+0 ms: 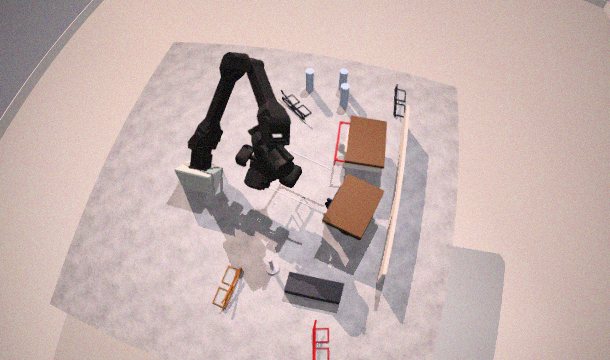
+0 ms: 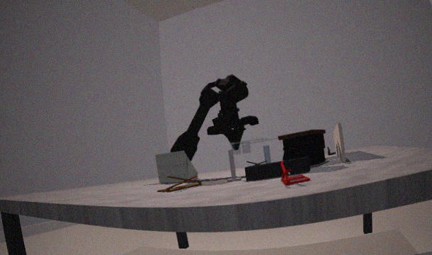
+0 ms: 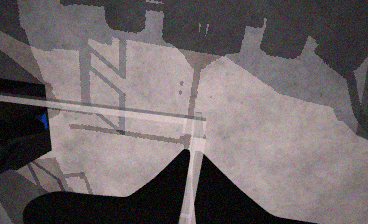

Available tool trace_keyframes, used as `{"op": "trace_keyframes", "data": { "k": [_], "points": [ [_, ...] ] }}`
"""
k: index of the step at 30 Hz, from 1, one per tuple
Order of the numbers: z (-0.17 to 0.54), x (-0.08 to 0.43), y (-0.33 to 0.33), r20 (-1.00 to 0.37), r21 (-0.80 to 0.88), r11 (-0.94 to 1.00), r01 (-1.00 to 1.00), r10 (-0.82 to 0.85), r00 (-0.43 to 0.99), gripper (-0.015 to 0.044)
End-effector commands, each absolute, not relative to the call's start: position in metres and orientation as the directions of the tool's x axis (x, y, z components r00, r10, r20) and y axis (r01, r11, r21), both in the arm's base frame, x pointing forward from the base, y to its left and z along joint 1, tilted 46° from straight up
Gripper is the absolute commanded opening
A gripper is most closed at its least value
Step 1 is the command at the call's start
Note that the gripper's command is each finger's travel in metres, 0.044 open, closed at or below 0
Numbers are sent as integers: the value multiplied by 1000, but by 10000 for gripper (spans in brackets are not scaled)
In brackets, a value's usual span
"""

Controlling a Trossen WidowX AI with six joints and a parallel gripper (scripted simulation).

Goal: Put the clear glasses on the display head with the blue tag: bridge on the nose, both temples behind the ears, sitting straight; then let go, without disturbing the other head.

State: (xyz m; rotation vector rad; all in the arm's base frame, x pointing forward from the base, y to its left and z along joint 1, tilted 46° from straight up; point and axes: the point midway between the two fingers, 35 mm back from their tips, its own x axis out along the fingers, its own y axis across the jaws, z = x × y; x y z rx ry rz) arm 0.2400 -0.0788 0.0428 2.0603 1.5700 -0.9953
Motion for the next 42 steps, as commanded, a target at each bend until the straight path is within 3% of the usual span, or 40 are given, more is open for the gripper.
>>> {"op": "trace_keyframes", "data": {
  "k": [1, 42],
  "points": [
    [39, 240, -75, -715, -127, -321, 938, 686, 138, 0],
    [21, 268, -71, -709, -119, -327, 937, 689, 150, 0]
  ]
}}
